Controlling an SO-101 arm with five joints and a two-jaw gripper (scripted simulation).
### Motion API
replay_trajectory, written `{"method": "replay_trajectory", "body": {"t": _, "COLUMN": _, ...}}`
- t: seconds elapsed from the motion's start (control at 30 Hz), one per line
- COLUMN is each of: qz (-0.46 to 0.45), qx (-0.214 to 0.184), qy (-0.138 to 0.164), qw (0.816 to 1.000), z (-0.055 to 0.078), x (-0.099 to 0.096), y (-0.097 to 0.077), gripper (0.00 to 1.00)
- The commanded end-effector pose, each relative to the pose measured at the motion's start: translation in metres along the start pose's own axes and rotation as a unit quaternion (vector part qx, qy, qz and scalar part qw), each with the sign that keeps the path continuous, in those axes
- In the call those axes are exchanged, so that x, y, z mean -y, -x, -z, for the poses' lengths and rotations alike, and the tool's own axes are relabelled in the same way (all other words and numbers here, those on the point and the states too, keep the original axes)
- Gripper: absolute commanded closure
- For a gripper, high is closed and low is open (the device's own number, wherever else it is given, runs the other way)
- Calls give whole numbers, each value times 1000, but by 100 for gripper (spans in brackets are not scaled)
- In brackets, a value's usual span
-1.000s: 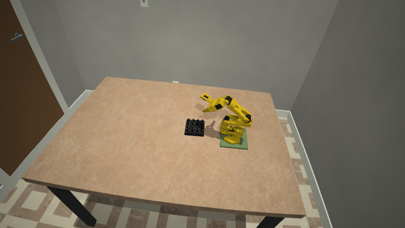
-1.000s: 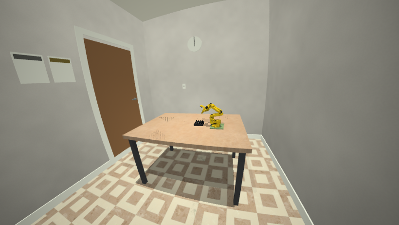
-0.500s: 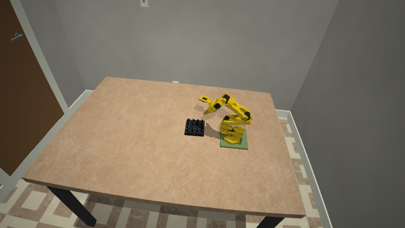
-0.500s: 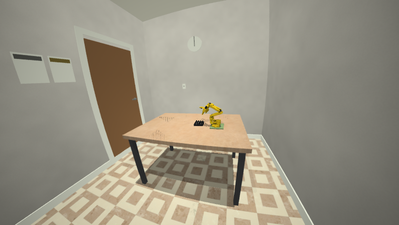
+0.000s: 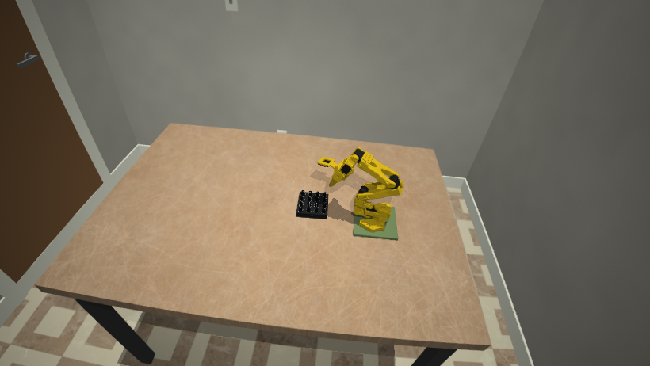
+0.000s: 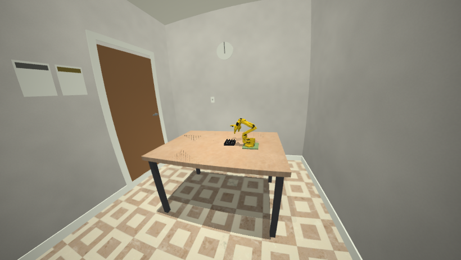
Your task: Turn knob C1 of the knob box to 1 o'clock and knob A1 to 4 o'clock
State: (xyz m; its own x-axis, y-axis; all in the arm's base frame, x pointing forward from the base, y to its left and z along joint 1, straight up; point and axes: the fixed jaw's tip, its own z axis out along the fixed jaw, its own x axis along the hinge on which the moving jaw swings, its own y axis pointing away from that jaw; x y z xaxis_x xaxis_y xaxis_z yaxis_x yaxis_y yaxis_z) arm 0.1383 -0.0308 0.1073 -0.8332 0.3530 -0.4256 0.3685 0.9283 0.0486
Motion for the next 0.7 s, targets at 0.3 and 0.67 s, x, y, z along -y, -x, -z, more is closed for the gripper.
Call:
{"method": "replay_trajectory", "body": {"t": 0.3, "qz": 26, "qx": -4, "qy": 4, "qw": 1000, "z": 1, "x": -3, "y": -1, "gripper": 60}}
{"method": "replay_trajectory", "body": {"t": 0.67, "qz": 91, "qx": -5, "qy": 15, "qw": 996, "z": 1, "x": -9, "y": -3, "gripper": 60}}
